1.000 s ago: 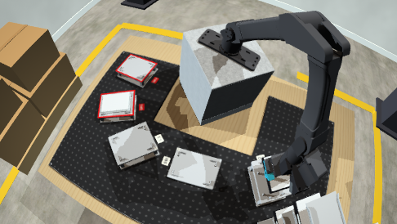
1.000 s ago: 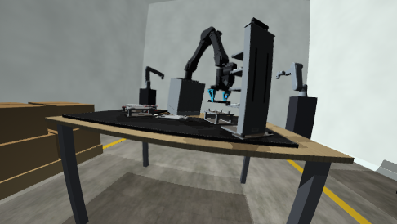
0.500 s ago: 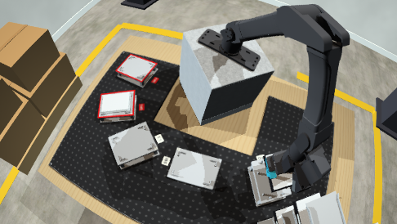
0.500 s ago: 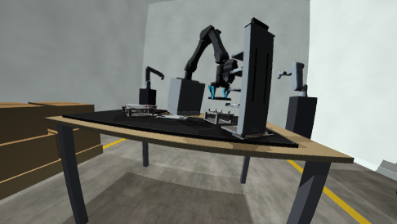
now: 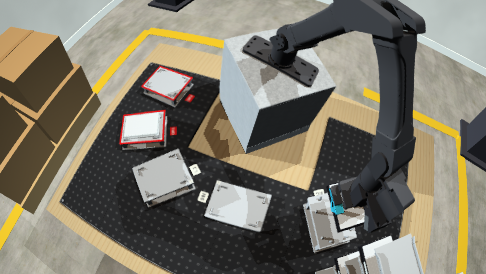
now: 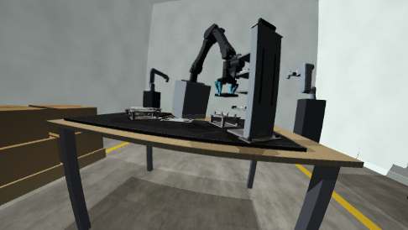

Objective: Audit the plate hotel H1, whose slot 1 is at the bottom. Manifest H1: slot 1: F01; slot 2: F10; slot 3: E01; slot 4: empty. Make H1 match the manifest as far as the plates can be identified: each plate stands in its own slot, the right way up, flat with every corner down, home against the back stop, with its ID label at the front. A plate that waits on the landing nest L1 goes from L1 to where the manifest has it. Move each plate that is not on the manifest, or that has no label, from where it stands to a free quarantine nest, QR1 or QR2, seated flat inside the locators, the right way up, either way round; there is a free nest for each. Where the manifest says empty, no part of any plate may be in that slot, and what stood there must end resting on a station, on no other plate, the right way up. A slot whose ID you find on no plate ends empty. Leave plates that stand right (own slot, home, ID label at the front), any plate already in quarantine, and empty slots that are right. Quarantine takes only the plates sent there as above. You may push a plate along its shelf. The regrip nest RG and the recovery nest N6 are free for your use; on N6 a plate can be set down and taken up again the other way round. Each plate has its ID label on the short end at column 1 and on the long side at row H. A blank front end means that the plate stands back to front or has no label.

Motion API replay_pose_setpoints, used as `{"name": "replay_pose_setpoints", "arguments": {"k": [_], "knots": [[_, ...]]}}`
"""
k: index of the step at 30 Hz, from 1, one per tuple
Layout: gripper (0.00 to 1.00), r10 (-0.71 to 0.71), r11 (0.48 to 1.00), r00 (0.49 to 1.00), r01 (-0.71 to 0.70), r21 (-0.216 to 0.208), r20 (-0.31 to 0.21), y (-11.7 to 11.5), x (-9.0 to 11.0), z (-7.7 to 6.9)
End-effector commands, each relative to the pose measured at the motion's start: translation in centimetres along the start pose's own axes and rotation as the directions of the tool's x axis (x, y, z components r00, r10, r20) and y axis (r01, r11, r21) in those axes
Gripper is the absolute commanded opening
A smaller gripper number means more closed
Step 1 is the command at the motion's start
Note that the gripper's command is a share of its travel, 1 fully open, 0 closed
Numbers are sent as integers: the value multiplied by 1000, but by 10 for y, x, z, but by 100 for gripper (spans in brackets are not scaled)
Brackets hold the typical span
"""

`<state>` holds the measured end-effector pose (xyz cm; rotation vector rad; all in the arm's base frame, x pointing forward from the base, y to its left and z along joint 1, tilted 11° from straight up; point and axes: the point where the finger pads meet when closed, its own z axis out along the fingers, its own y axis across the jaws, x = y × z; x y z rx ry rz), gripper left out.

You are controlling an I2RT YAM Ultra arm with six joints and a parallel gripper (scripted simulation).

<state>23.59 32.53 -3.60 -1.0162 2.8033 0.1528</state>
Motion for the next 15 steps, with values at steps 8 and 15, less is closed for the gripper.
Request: {"name": "replay_pose_setpoints", "arguments": {"k": [8,15], "knots": [[86,1,1000,1000,-1,-4,16,1,-4,-34],[86,1,1000,1000,-1,-4,16,1,-4,-48]]}}
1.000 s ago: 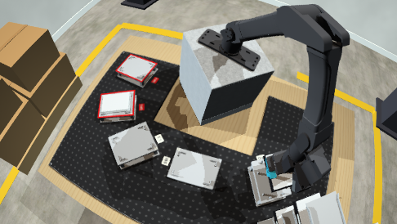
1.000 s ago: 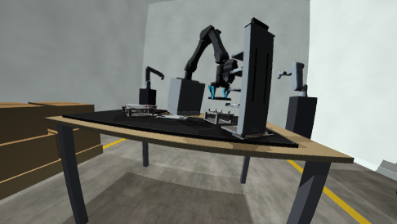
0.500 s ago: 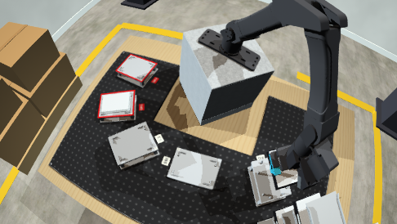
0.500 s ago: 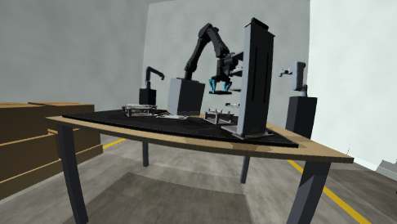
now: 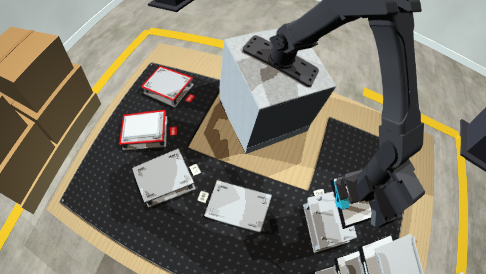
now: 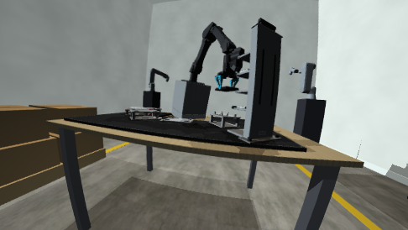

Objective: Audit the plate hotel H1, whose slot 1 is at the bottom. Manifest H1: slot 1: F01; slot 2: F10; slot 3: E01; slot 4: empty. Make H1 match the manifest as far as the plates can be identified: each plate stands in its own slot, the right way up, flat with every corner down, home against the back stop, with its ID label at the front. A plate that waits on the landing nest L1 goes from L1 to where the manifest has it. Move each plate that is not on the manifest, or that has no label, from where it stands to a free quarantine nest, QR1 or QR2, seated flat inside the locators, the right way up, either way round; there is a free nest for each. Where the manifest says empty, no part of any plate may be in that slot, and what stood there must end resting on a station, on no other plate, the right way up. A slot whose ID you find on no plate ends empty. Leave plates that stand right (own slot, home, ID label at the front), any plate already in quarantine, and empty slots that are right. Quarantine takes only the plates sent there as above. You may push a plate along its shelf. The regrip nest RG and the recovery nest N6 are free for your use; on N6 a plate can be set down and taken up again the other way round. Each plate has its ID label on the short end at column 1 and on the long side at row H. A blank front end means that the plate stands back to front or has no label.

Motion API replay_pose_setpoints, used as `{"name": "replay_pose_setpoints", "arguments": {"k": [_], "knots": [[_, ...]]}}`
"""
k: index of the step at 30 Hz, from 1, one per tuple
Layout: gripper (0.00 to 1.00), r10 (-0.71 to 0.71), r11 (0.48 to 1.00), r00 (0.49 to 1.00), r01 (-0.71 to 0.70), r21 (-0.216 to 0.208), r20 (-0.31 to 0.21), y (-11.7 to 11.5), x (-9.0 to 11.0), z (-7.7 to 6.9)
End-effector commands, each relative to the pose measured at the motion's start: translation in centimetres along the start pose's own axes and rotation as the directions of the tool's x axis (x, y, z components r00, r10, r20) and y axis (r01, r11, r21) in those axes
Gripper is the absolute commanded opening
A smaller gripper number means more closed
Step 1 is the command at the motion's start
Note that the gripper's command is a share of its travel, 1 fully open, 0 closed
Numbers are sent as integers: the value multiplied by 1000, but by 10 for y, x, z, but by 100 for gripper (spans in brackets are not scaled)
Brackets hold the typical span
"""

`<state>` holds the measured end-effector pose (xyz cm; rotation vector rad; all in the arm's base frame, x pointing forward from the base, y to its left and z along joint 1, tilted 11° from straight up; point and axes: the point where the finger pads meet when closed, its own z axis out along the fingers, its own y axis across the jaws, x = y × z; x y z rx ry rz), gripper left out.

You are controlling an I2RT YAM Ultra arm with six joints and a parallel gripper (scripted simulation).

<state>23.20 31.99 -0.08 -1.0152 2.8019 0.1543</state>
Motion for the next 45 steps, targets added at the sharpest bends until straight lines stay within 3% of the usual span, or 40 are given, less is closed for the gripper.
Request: {"name": "replay_pose_setpoints", "arguments": {"k": [1,9,14,31,45], "knots": [[86,0,1000,1000,0,-3,14,1,-4,-15],[86,0,1000,1000,0,-3,14,1,-3,-36],[86,17,1000,1000,-17,-3,14,-2,-3,-36],[86,264,965,965,-264,-5,13,-53,-1,-35],[86,479,878,878,-479,-7,13,-100,0,-35]]}}
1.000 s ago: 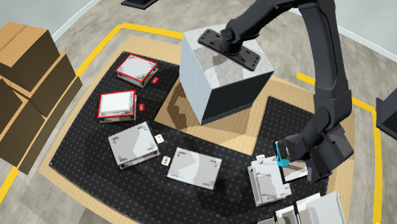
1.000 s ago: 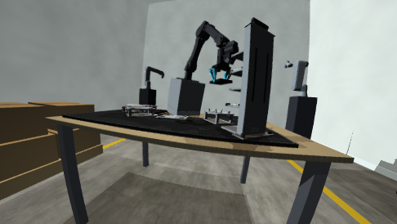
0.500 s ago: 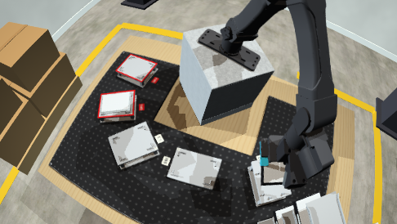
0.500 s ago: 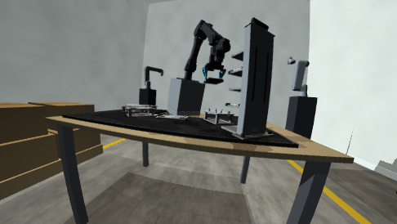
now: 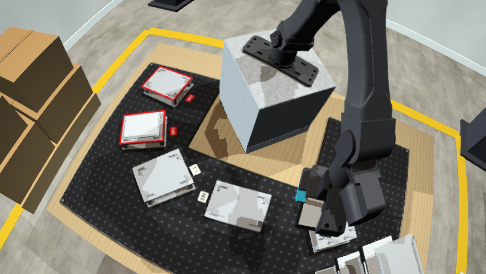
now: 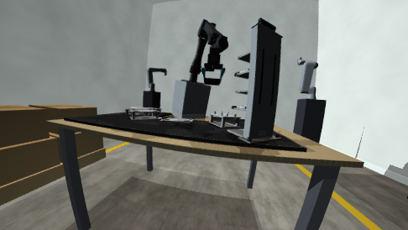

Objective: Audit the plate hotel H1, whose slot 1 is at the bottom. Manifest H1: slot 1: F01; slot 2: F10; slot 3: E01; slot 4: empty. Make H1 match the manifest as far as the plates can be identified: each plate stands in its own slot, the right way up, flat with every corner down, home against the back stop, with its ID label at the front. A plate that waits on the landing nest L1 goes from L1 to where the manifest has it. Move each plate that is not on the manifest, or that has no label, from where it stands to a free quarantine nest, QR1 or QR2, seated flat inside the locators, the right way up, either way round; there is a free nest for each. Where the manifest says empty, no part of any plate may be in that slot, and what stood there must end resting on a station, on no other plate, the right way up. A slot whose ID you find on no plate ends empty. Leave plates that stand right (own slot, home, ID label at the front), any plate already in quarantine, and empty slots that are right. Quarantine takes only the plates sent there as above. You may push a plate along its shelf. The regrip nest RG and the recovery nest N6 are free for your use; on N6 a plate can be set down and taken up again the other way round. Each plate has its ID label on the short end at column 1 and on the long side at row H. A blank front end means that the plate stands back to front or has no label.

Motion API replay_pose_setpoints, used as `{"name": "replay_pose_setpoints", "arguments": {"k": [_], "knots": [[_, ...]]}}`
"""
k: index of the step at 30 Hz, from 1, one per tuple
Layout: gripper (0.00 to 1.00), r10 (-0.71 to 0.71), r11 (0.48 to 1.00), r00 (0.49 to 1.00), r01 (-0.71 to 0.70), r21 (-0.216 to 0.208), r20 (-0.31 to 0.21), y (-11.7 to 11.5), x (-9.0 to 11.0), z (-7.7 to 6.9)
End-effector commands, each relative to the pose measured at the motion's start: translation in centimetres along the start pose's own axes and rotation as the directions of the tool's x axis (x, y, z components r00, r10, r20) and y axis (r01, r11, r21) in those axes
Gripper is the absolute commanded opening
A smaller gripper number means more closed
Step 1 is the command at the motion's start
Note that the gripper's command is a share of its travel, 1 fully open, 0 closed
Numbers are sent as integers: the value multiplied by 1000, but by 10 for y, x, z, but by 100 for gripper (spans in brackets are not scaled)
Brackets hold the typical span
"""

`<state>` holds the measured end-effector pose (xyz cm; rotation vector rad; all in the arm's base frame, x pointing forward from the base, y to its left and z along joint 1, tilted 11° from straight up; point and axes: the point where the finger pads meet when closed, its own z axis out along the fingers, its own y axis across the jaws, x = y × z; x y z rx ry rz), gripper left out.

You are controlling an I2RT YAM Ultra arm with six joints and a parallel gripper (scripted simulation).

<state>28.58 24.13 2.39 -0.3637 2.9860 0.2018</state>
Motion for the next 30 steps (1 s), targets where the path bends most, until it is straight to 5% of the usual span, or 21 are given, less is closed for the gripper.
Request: {"name": "replay_pose_setpoints", "arguments": {"k": [1,30], "knots": [[86,64,998,998,-64,-9,16,-7,-7,-5],[86,101,995,995,-101,-7,17,-84,-41,-5]]}}
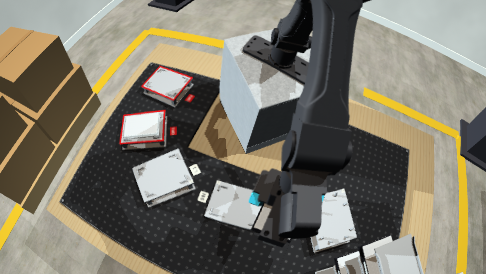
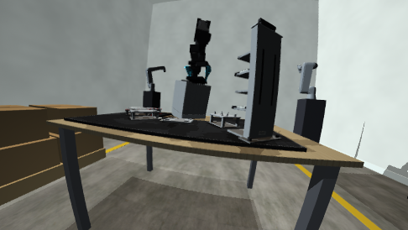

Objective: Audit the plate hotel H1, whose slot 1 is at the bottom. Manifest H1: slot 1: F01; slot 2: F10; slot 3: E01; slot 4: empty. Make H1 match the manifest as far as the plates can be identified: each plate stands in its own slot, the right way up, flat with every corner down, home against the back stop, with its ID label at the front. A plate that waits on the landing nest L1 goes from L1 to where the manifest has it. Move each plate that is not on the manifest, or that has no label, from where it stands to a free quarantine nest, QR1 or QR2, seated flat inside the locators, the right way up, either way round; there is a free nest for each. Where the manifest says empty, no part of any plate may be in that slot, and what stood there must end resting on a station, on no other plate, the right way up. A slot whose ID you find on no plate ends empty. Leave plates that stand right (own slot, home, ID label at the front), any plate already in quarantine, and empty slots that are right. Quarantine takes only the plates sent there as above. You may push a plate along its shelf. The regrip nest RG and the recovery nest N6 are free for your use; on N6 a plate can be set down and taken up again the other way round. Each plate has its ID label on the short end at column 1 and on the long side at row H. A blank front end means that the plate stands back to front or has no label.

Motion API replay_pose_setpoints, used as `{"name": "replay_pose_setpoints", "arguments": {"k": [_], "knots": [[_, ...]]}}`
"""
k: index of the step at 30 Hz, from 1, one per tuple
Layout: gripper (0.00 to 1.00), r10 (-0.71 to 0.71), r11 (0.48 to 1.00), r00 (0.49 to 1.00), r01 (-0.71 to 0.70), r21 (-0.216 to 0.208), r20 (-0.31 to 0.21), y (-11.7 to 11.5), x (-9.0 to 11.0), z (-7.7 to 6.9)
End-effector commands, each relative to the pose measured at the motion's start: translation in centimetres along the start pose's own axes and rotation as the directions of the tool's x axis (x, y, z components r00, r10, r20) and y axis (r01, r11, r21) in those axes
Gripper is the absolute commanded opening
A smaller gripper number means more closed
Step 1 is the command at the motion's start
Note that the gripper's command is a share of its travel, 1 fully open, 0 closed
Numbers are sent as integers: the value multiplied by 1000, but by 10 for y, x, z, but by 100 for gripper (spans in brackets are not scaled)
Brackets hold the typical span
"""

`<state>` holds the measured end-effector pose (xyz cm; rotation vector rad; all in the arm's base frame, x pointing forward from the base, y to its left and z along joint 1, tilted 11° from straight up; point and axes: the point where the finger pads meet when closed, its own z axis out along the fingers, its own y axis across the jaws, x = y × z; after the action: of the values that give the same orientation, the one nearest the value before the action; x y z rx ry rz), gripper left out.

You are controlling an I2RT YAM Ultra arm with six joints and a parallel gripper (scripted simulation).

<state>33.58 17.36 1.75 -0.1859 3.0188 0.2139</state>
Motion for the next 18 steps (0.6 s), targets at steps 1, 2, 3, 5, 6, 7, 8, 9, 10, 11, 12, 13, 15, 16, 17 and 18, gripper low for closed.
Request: {"name": "replay_pose_setpoints", "arguments": {"k": [1,2,3,5,6,7,8,9,10,11,12,13,15,16,17,18], "knots": [[86,-19,1000,999,19,-6,26,-7,-12,-7],[86,-19,1000,999,19,-6,26,-10,-13,-7],[86,-19,1000,999,19,-6,26,-13,-15,-7],[86,-19,1000,999,19,-6,26,-19,-18,-7],[86,-19,1000,999,19,-6,26,-19,-18,-7],[86,-19,1000,999,19,-6,26,-19,-18,-7],[86,-19,1000,999,19,-6,26,-22,-20,-7],[86,-19,1000,999,19,-6,26,-24,-22,-7],[86,-19,1000,999,19,-5,26,-27,-24,-7],[86,-19,1000,999,19,-5,26,-30,-25,-7],[86,-19,1000,999,19,-5,26,-33,-27,-7],[86,-2,1000,1000,2,-6,26,-36,-27,-7],[86,31,1000,999,-31,-6,26,-43,-27,-7],[86,48,999,999,-48,-7,26,-47,-26,-7],[86,64,998,998,-64,-7,26,-50,-26,-7],[86,81,997,996,-81,-7,26,-53,-26,-7]]}}
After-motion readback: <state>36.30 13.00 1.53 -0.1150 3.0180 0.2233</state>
